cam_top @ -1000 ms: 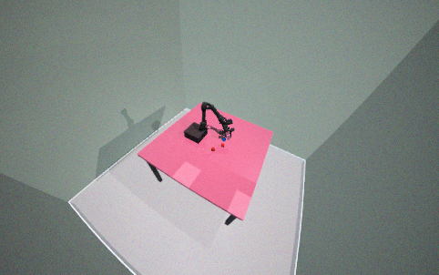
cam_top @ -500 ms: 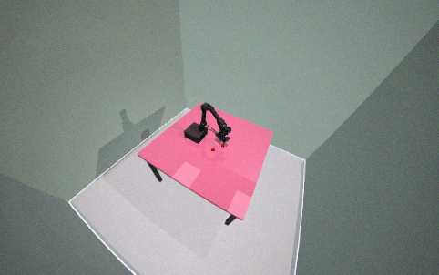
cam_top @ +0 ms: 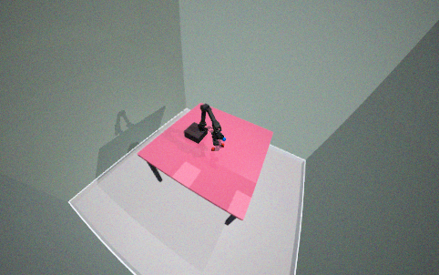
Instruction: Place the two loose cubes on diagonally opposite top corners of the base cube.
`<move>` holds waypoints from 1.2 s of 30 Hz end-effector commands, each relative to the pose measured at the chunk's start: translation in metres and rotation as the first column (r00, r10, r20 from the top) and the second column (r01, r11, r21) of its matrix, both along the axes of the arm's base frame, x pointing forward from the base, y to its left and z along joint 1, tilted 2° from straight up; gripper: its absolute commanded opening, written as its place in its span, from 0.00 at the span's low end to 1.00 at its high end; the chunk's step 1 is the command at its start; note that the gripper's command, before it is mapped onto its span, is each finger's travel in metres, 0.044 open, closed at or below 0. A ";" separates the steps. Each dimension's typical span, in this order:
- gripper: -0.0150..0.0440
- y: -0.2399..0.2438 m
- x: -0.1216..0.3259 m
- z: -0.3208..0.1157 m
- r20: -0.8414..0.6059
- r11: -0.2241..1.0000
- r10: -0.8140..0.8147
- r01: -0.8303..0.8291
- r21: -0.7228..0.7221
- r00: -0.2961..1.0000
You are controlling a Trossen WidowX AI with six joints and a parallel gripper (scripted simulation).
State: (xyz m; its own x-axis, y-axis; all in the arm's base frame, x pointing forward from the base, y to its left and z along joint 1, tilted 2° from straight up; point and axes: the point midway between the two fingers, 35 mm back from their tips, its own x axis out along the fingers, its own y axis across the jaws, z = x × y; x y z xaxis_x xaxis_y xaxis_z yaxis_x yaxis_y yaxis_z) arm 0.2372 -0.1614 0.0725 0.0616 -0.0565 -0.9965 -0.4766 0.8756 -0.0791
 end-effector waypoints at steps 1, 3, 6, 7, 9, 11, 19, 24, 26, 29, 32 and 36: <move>0.70 -0.005 -0.008 0.004 -0.009 0.997 -0.073 0.073 0.038 0.997; 0.70 -0.005 -0.008 0.004 -0.009 0.997 -0.073 0.073 0.038 0.997; 0.70 -0.006 -0.007 -0.002 -0.009 0.997 -0.073 0.073 0.038 0.997; 0.70 -0.006 -0.006 -0.011 -0.009 0.997 -0.073 0.073 0.038 0.997; 0.70 -0.007 -0.005 -0.033 -0.009 0.997 -0.073 0.073 0.038 0.997; 0.70 -0.007 -0.005 -0.051 -0.009 0.997 -0.073 0.073 0.038 0.997; 0.70 -0.006 -0.004 -0.070 -0.009 0.997 -0.073 0.073 0.039 0.997; 0.70 -0.007 -0.004 -0.074 -0.009 0.997 -0.073 0.073 0.039 0.997; 0.70 -0.007 -0.004 -0.077 -0.009 0.997 -0.073 0.073 0.039 0.997; 0.70 -0.007 -0.003 -0.082 -0.009 0.997 -0.073 0.073 0.039 0.997; 0.70 -0.007 -0.003 -0.087 -0.009 0.997 -0.073 0.073 0.039 0.997; 0.70 -0.007 -0.003 -0.093 -0.009 0.997 -0.073 0.073 0.039 0.997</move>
State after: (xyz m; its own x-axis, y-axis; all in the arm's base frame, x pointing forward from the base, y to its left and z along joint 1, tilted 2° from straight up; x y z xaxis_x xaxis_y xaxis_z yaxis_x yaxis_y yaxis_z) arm 0.2339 -0.1690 -0.0160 0.0486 -0.0237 -0.9985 -0.4159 0.9084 -0.0418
